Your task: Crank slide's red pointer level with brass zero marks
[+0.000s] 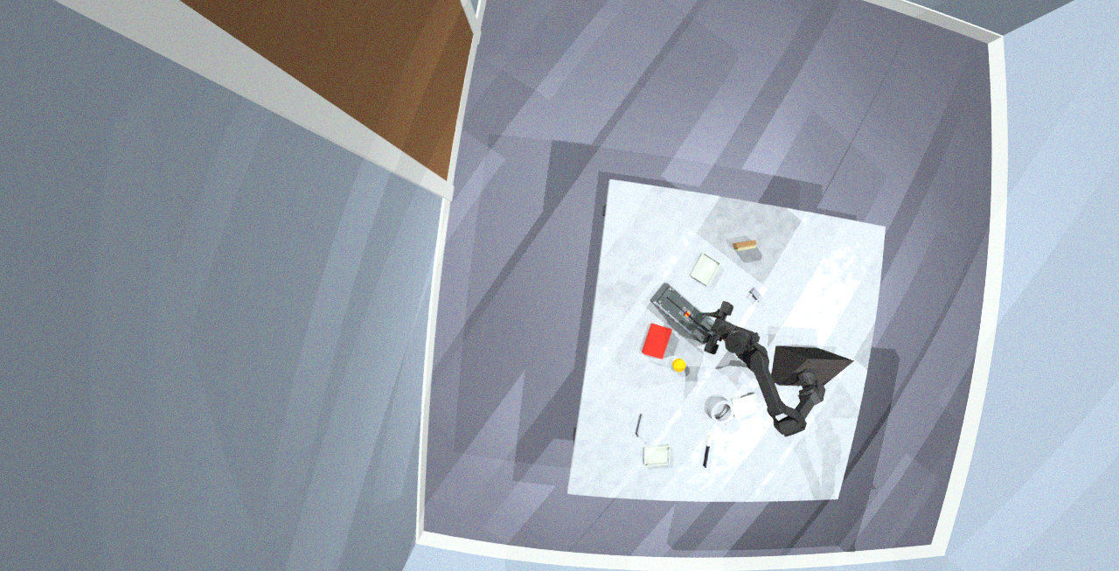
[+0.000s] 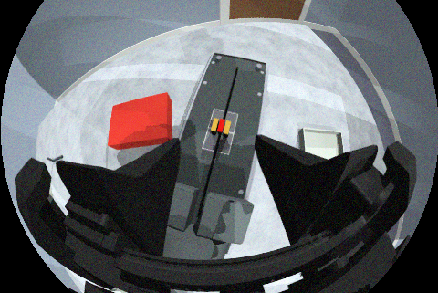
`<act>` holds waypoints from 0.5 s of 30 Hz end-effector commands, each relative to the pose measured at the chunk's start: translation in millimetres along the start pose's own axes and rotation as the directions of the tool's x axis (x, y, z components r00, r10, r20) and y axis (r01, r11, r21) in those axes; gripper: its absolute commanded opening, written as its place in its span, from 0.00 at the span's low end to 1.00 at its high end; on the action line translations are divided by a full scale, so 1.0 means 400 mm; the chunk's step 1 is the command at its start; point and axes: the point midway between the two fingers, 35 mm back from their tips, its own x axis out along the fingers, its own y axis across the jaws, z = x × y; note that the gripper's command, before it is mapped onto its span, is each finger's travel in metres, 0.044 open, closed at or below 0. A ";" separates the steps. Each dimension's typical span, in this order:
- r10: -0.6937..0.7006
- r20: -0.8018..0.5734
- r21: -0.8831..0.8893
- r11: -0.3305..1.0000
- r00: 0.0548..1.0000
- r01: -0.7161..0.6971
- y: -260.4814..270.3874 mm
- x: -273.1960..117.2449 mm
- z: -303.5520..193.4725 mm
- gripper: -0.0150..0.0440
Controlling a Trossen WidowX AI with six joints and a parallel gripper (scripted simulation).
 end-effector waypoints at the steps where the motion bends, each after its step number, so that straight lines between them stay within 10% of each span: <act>1: -0.001 0.000 0.000 1.000 1.000 0.001 0.000 0.000 0.000 0.83; 6: -0.001 0.000 0.000 1.000 1.000 0.001 0.000 0.000 0.000 1.00; 15: -0.001 0.000 0.000 1.000 1.000 0.001 0.000 0.000 0.000 0.60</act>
